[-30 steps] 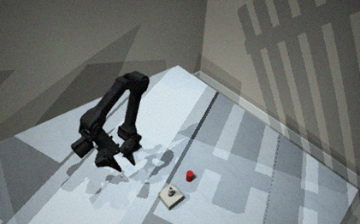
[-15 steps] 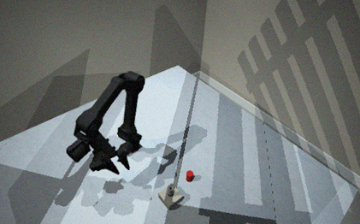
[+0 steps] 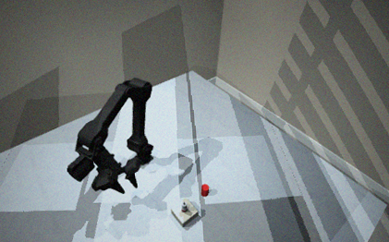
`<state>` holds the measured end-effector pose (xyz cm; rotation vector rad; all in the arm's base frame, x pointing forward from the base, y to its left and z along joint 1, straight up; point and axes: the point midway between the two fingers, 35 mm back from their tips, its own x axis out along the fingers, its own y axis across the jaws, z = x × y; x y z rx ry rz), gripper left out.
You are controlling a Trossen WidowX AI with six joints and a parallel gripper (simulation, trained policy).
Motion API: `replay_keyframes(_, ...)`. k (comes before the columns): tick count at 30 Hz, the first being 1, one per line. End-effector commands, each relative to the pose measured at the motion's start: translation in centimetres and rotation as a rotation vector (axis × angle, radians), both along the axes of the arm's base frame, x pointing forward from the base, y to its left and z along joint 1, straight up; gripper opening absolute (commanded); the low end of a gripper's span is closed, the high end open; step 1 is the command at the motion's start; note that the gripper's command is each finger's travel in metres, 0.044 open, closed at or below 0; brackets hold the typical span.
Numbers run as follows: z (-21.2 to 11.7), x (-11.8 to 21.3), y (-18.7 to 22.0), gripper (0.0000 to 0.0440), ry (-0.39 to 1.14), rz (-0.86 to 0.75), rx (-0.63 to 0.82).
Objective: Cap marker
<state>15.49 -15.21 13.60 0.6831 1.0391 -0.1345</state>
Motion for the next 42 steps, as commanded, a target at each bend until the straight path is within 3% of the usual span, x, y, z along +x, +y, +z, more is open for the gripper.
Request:
replay_keyframes(1,0.2,0.4,-0.5,0.0267,0.009,0.013,-0.014)
replay_keyframes(42,0.6,7.2,-2.9,0.0305,0.110,0.210,-0.126)
